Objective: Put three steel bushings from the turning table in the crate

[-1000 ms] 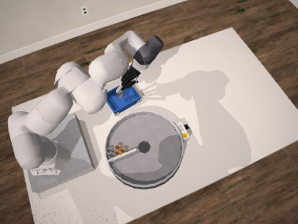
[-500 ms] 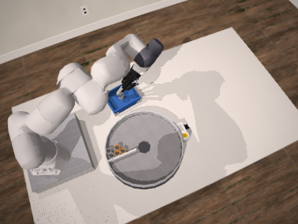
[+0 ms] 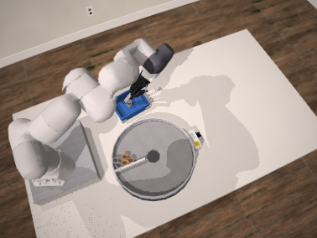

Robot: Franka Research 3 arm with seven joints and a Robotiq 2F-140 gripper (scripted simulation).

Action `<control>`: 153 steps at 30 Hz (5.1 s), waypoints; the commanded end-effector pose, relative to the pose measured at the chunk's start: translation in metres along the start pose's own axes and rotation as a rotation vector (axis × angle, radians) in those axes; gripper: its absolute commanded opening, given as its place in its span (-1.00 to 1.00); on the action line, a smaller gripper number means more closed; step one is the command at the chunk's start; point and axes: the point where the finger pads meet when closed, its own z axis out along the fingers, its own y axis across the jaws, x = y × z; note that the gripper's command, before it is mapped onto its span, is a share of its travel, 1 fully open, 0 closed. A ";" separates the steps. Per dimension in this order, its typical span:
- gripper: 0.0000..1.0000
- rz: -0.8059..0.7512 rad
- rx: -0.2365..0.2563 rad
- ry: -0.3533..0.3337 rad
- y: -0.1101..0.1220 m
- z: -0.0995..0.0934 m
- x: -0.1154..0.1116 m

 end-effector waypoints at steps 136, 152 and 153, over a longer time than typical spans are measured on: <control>-0.86 -0.004 0.002 -0.008 0.000 0.005 -0.008; -0.86 -0.004 0.002 -0.008 0.000 -0.001 -0.003; -0.86 -0.004 0.002 -0.008 0.000 -0.003 -0.001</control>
